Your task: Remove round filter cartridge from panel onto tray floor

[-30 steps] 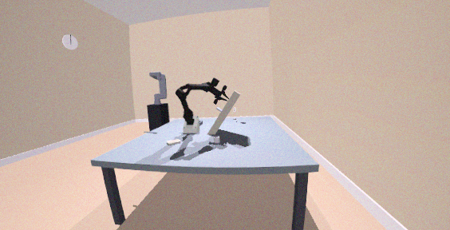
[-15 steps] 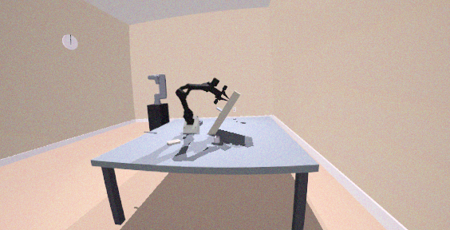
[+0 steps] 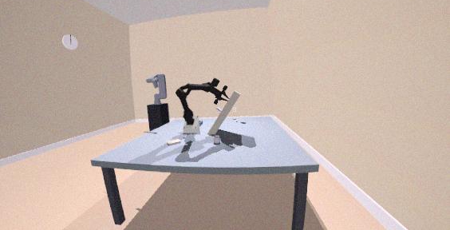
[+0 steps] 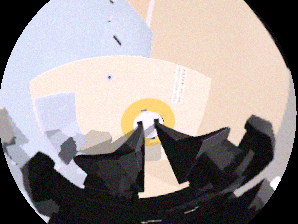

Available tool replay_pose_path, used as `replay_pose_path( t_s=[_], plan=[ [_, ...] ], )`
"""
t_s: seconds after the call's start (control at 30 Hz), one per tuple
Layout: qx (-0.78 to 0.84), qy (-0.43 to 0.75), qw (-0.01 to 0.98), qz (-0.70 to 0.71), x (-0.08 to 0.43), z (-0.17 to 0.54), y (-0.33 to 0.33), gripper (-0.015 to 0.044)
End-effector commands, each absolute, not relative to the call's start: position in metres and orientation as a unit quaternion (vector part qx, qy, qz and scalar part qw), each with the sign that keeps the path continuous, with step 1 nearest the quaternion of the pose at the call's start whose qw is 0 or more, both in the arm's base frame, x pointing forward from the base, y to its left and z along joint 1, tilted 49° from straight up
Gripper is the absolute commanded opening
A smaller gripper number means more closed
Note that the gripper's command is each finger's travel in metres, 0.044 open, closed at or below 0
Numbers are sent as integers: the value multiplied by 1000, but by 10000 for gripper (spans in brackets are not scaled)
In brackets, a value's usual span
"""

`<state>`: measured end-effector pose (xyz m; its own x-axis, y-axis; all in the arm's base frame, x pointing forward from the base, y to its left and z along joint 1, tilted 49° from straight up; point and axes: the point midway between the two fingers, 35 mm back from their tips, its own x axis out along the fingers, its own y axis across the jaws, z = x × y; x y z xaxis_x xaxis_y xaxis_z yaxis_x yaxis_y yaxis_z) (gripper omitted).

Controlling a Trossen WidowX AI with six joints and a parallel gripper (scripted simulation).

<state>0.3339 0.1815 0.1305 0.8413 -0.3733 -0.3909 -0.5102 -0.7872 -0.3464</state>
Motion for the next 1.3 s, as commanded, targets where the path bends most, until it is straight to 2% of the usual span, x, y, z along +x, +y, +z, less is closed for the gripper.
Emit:
replay_pose_path(
  t_s=[0.0,1.07,1.27],
  plan=[
    [-933,236,223,155,336,129,181,88],
    [-933,236,224,154,346,124,176,88],
    [-934,235,222,151,343,126,178,48]
  ],
)
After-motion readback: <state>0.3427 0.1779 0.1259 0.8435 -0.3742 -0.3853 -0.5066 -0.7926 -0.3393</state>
